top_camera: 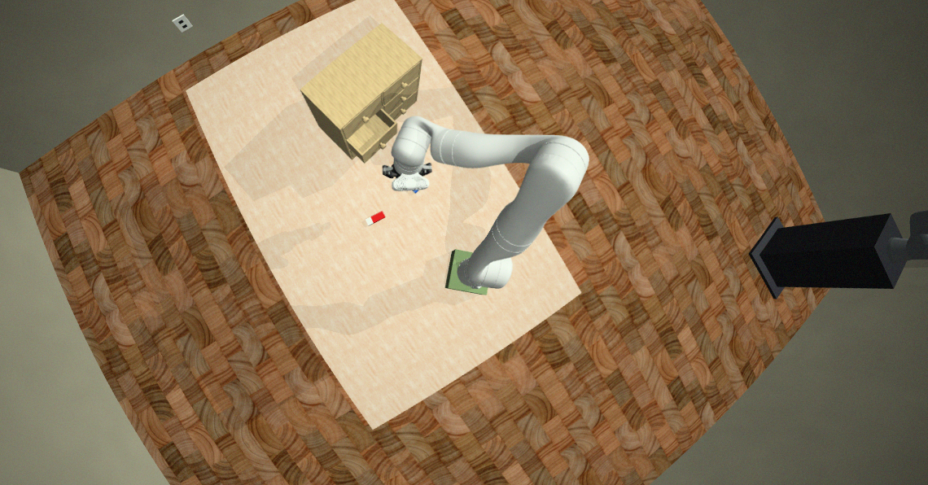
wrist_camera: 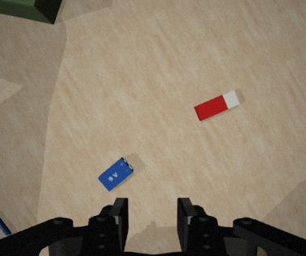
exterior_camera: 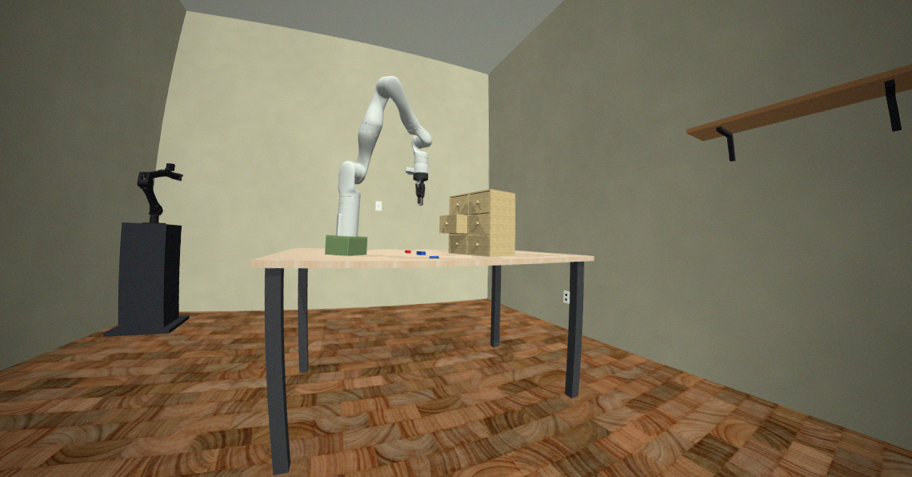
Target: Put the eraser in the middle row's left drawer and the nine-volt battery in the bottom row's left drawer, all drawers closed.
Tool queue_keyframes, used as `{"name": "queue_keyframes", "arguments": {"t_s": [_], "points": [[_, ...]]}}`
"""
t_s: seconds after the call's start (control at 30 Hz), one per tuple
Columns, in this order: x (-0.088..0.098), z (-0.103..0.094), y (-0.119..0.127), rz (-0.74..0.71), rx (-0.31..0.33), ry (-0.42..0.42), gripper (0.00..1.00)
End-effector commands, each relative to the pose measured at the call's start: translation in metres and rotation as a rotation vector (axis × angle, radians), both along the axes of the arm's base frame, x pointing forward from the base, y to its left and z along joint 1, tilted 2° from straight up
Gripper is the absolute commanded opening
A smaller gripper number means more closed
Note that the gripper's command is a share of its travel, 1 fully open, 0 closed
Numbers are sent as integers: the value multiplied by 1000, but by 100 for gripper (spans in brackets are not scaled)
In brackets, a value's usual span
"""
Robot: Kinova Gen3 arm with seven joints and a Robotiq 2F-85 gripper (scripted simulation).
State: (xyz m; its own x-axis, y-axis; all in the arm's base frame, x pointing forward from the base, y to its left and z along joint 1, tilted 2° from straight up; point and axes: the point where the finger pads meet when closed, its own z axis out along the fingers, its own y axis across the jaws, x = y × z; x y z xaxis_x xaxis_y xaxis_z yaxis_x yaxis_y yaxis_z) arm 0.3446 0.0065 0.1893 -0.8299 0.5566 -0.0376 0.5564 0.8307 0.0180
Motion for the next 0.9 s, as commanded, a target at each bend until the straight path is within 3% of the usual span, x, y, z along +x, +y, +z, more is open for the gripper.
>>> {"name": "queue_keyframes", "arguments": {"t_s": [0.0,0.87], "points": [[1,-15,24,-27,14,21,33],[9,-106,86,-664,24,23,33]]}}
